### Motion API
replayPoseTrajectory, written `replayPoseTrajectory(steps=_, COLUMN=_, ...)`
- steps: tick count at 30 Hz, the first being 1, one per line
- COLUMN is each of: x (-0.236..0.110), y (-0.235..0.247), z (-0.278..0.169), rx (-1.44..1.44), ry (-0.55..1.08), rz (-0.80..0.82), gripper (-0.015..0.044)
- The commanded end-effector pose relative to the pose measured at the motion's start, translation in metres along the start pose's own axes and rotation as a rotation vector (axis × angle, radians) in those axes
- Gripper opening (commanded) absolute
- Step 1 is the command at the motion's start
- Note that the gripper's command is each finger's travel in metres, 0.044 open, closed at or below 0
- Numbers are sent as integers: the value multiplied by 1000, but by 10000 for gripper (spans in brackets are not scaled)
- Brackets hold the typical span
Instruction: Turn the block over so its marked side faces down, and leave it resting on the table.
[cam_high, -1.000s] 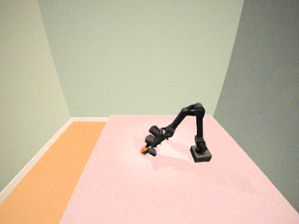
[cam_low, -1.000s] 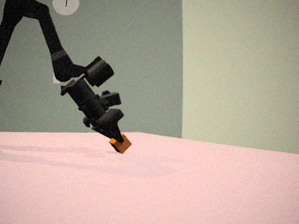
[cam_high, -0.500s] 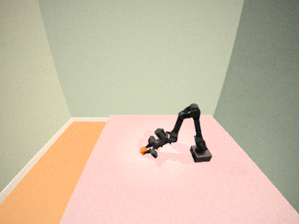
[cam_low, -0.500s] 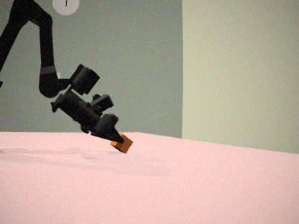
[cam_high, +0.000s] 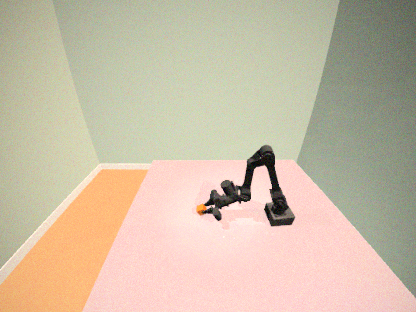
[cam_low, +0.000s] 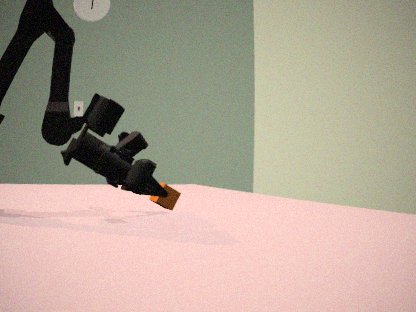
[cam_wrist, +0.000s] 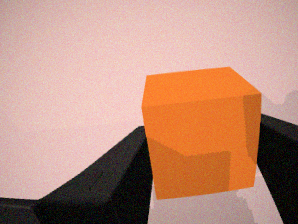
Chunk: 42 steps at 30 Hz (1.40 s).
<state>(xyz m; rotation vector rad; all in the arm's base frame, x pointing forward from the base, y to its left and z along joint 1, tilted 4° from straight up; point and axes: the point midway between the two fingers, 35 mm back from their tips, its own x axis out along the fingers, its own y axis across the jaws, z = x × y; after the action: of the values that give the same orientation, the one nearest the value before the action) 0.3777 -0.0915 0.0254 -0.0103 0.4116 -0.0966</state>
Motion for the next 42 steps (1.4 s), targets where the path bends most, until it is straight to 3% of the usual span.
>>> replayPoseTrajectory(steps=1, x=-1, y=1, z=-4, rx=7, ry=6, rz=4, gripper=0)
replayPoseTrajectory(steps=8, x=-1, y=1, z=-4, rx=7, ry=6, rz=4, gripper=0)
replayPoseTrajectory(steps=25, x=-1, y=1, z=-4, rx=7, ry=6, rz=4, gripper=440)
replayPoseTrajectory(steps=42, x=-1, y=1, z=-4, rx=7, ry=6, rz=4, gripper=440)
